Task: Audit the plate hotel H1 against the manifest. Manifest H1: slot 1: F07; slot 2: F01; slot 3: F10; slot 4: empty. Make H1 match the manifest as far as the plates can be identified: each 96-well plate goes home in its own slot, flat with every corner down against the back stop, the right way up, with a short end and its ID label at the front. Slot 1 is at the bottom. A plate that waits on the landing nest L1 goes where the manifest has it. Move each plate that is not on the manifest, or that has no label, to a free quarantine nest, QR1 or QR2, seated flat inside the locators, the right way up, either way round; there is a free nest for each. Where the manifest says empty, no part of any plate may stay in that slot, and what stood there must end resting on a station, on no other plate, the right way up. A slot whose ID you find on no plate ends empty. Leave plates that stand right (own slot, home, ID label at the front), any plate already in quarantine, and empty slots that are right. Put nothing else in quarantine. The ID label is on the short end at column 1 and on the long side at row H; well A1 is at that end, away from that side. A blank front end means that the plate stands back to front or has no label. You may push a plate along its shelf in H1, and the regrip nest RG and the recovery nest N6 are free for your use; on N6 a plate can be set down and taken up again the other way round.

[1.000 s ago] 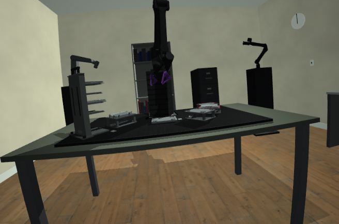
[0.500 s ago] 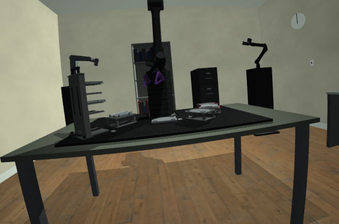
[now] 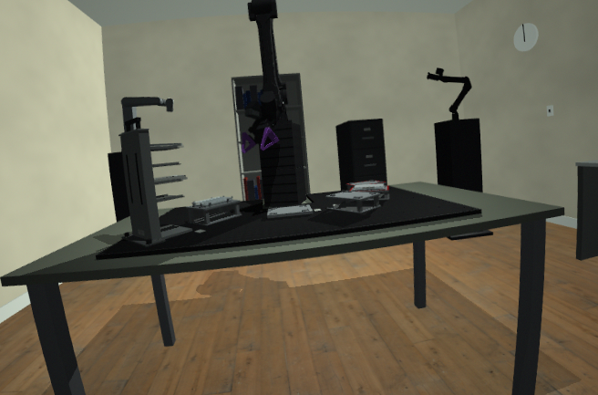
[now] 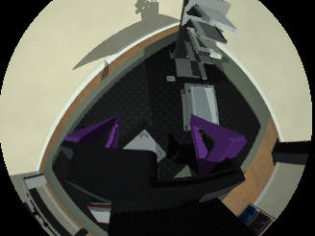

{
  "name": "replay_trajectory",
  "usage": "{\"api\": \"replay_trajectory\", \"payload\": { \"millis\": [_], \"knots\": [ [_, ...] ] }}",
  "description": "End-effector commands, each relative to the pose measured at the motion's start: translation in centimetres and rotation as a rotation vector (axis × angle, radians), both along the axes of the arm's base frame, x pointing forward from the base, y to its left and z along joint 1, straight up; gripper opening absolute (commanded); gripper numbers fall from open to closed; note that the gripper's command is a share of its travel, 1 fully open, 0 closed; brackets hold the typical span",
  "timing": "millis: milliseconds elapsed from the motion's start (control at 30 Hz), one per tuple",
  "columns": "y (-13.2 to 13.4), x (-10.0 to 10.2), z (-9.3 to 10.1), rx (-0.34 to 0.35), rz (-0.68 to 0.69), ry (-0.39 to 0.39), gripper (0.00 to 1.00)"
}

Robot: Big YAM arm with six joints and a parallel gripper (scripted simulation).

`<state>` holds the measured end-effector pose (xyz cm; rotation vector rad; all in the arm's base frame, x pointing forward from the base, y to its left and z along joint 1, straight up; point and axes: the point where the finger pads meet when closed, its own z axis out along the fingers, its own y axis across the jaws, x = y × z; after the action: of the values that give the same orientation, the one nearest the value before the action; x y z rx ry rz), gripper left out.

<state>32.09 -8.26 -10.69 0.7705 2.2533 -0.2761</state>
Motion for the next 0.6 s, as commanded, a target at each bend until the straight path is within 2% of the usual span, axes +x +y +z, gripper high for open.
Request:
{"api": "replay_trajectory", "payload": {
  "millis": [0, 567],
  "knots": [
    [-1.5, 0.4, 0.2, -0.031, 0.01, -0.005, 1.0],
    [-6.6, -0.2, 0.3, -0.037, 0.011, -0.01, 1.0]
  ]
}}
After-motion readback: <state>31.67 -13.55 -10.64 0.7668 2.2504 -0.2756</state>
